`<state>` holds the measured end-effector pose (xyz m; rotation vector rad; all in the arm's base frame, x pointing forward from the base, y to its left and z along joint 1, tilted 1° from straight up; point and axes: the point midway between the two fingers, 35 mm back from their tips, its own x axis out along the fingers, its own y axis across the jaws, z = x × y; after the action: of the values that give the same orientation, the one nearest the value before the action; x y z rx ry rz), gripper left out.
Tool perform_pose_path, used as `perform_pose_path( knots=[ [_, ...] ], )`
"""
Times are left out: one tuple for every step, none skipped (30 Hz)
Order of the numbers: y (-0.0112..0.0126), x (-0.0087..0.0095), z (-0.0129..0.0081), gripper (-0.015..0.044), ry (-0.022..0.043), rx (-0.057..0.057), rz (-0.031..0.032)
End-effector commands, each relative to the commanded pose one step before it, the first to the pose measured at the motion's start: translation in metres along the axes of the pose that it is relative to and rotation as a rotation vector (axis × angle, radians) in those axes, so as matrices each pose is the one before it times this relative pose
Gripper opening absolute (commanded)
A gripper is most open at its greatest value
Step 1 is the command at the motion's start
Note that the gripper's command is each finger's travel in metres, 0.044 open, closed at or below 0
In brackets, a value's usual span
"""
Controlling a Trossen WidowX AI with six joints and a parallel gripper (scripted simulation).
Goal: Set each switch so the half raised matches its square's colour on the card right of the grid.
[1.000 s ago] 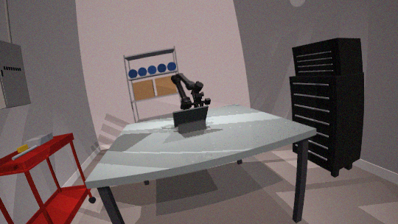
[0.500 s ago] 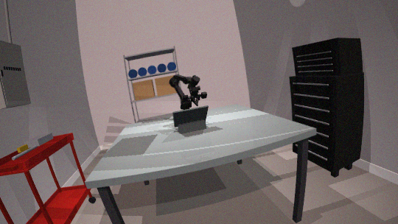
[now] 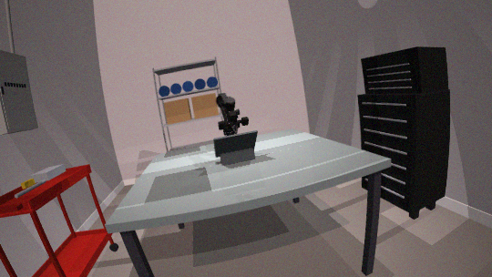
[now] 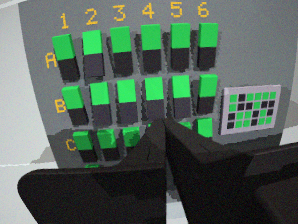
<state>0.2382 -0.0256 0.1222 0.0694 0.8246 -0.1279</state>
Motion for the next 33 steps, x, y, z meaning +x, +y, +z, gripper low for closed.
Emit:
perform_pose_path(
  knots=[
    [-0.00051,0.01327,-0.00668,0.0,0.00992,-0.0076,0.00434],
    [0.0,0.0,0.0,0.0,0.0,0.0,0.0],
    [0.0,0.0,0.0,0.0,0.0,0.0,0.0],
    [0.0,0.0,0.0,0.0,0.0,0.0,0.0],
    [0.0,0.0008,-0.00002,0.0,-0.00004,0.0,0.0],
    [0.0,0.00239,-0.00008,0.0,-0.00013,0.0,0.0],
    [-0.00001,0.00356,-0.00019,0.0,-0.00019,0.0,0.0],
    [-0.00001,0.00235,-0.00017,0.0,-0.00012,0.0,0.0],
    [0.0,0.00078,-0.00006,0.0,-0.00004,0.0,0.0],
    [0.0,0.0,0.0,0.0,0.0,0.0,0.0],
    [0.0,0.0,0.0,0.0,0.0,0.0,0.0],
    [0.0,0.00026,0.00001,0.0,-0.00002,0.0,0.0],
    [0.0,0.00053,0.00002,0.0,-0.00003,0.0,0.0],
    [0.0,0.00074,0.00003,0.0,-0.00004,0.0,0.0],
    [0.0,0.00096,0.00003,0.0,-0.00006,0.0,0.0],
    [0.0,0.0012,0.00003,0.0,-0.00007,0.0,0.0],
    [0.0,0.00146,0.00002,0.0,-0.00008,0.0,0.0],
    [0.0,0.00163,0.00001,0.0,-0.00009,0.0,0.0],
    [0.0,0.00167,-0.00001,0.0,-0.00009,0.0,0.0],
    [0.0,0.00167,-0.00002,0.0,-0.00009,0.0,0.0],
    [0.0,0.00167,-0.00004,0.0,-0.00009,0.0,0.0],
    [0.0,0.00137,-0.00005,0.0,-0.00007,0.0,0.0],
    [0.0,0.00083,-0.00003,0.0,-0.00004,0.0,0.0],
    [0.0,0.00028,-0.00001,0.0,-0.00001,0.0,0.0],
    [0.0,0.0,0.0,0.0,0.0,0.0,0.0],
    [0.0,0.0,0.0,0.0,0.0,0.0,0.0],
    [0.0,0.0,0.0,0.0,0.0,0.0,0.0],
    [0.0,0.0,0.0,0.0,0.0,0.0,0.0],
    [0.0,0.0,0.0,0.0,0.0,0.0,0.0],
    [0.0,0.0,0.0,0.0,0.0,0.0,0.0],
    [0.0,0.0,0.0,0.0,0.0,0.0,0.0],
    [0.0,0.0,0.0,0.0,0.0,0.0,0.0],
    [0.0,0.0,0.0,0.0,0.0,0.0,0.0]
  ],
)
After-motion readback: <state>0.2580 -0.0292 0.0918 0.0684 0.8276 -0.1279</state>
